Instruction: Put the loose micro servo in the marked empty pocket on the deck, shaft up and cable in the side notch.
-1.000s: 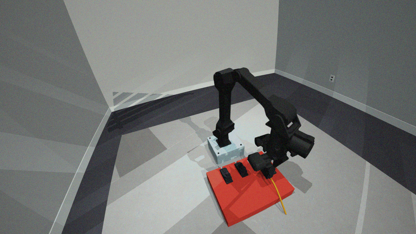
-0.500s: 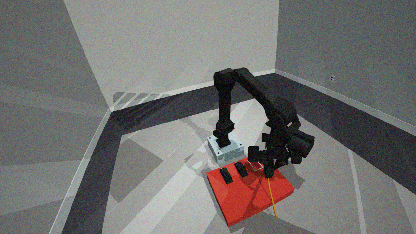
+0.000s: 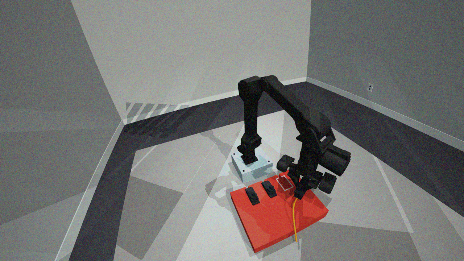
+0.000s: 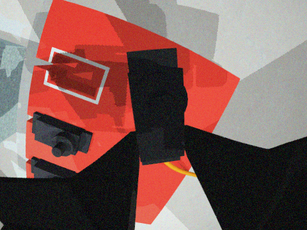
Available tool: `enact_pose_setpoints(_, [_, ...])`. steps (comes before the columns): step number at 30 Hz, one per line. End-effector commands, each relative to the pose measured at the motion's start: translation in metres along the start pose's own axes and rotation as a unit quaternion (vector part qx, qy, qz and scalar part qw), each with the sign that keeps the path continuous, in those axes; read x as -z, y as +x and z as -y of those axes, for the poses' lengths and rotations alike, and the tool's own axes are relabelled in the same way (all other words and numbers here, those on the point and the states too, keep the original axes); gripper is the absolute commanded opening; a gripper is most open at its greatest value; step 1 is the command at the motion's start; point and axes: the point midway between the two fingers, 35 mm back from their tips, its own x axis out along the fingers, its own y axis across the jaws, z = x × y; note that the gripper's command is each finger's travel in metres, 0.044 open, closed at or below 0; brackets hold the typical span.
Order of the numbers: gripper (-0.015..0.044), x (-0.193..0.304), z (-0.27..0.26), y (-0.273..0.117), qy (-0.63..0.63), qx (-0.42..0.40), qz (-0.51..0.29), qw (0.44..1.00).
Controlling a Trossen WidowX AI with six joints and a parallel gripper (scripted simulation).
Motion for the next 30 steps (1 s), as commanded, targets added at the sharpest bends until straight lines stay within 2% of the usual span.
enact_pose_setpoints(1, [0.0,0.0005,0.0002,-0.0004,0.062,0.001,-0.001,0.998])
enact_pose_setpoints(15, [0.0,0.0005,0.0003,-0.0004,0.301,0.002,-0.001,0.954])
enact_pose_setpoints(30, [0.0,0.0004,0.0003,-0.0005,0.537,0.002,-0.001,0.844])
